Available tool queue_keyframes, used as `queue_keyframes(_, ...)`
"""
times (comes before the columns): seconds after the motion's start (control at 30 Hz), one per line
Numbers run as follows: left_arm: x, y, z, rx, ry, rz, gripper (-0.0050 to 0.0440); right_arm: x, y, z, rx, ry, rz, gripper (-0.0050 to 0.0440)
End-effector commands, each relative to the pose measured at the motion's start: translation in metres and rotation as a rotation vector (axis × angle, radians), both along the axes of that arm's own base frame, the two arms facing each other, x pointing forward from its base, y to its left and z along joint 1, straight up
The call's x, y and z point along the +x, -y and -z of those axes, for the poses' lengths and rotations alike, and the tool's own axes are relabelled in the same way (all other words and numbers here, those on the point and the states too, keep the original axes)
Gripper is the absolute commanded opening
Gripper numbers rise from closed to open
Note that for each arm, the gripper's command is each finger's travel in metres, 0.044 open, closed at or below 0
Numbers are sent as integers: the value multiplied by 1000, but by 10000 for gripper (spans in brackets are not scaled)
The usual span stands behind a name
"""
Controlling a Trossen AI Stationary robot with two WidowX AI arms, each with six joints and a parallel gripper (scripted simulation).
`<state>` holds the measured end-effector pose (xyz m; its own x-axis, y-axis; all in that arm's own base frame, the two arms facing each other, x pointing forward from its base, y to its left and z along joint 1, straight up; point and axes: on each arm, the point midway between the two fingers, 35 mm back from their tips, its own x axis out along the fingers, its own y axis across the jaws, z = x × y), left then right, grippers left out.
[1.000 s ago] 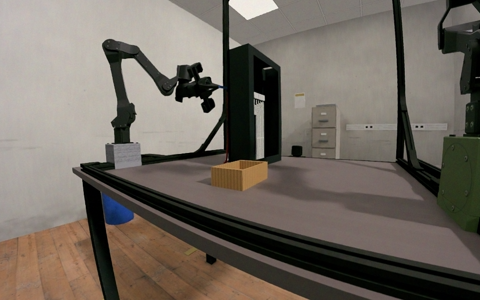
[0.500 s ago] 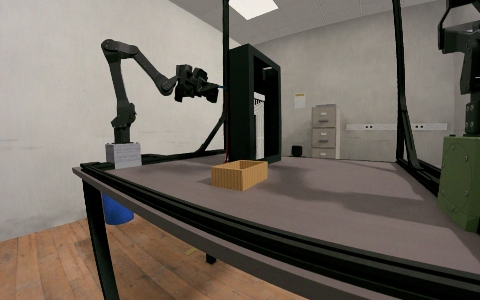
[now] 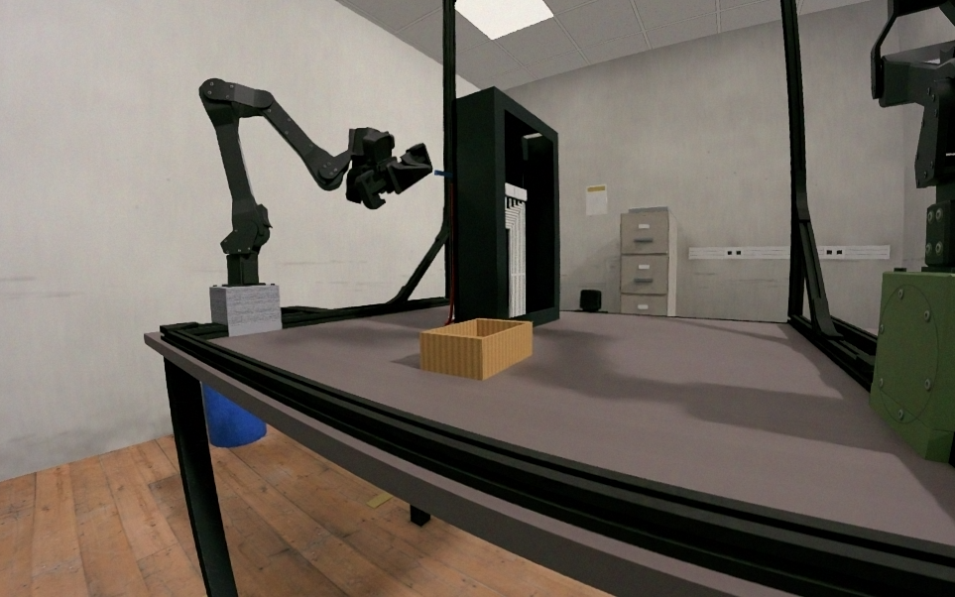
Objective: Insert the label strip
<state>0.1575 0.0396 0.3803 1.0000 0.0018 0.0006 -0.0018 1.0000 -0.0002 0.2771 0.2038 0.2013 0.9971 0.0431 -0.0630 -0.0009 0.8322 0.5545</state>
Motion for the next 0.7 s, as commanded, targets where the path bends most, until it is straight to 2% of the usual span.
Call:
queue_keyframes(0.0,0,1,-3,6,1,0,440,0,4,-5,110,-14,16,-50)
queue_keyframes(0.07,0,1,-3,6,1,0,440,0,6,-4,271,-20,32,-50)
queue_keyframes(0.5,0,1,-3,6,1,0,440,0,13,-5,948,-33,97,-50)
queue_keyframes(0.67,0,1,-3,6,1,0,440,0,13,-5,1005,-35,100,-50)
